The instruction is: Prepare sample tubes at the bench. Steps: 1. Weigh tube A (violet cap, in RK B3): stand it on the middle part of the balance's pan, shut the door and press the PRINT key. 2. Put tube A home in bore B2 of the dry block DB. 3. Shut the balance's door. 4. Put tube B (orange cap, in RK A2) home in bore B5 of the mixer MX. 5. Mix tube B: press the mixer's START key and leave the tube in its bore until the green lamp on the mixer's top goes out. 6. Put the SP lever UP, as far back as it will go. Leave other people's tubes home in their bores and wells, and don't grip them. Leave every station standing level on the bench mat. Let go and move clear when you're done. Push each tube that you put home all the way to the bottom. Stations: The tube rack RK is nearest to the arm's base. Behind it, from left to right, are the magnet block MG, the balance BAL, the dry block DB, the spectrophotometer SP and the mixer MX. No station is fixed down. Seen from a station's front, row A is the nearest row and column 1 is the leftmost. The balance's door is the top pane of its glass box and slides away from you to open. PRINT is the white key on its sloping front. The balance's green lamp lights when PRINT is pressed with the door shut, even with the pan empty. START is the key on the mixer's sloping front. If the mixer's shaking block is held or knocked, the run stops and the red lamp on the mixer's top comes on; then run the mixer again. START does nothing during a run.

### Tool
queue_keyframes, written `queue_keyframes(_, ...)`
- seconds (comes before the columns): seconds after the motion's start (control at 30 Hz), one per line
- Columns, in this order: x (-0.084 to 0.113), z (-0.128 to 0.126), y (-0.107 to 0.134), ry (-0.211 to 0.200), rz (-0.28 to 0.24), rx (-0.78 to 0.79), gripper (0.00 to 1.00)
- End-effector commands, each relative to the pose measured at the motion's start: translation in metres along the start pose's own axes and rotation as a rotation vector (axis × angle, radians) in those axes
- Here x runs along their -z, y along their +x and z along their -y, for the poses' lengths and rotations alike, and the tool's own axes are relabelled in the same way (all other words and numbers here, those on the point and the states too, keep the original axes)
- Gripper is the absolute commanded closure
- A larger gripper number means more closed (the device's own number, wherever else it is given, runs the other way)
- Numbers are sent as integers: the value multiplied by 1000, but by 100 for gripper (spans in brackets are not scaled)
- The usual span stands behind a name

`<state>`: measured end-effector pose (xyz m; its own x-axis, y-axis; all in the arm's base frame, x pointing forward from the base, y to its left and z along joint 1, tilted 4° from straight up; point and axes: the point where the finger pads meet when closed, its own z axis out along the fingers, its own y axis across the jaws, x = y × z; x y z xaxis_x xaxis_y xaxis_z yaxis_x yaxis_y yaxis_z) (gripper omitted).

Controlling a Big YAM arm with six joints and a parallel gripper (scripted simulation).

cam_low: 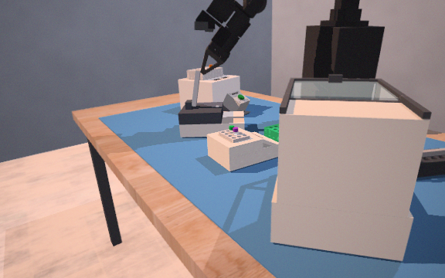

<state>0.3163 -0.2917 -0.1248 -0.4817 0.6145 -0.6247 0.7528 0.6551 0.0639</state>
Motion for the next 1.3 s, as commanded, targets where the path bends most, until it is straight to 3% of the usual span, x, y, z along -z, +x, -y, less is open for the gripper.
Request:
queue_keyframes(0.0,-2,3,-24,2,31,2,100)
queue_keyframes(1.27,-27,5,-39,5,1,3,100)
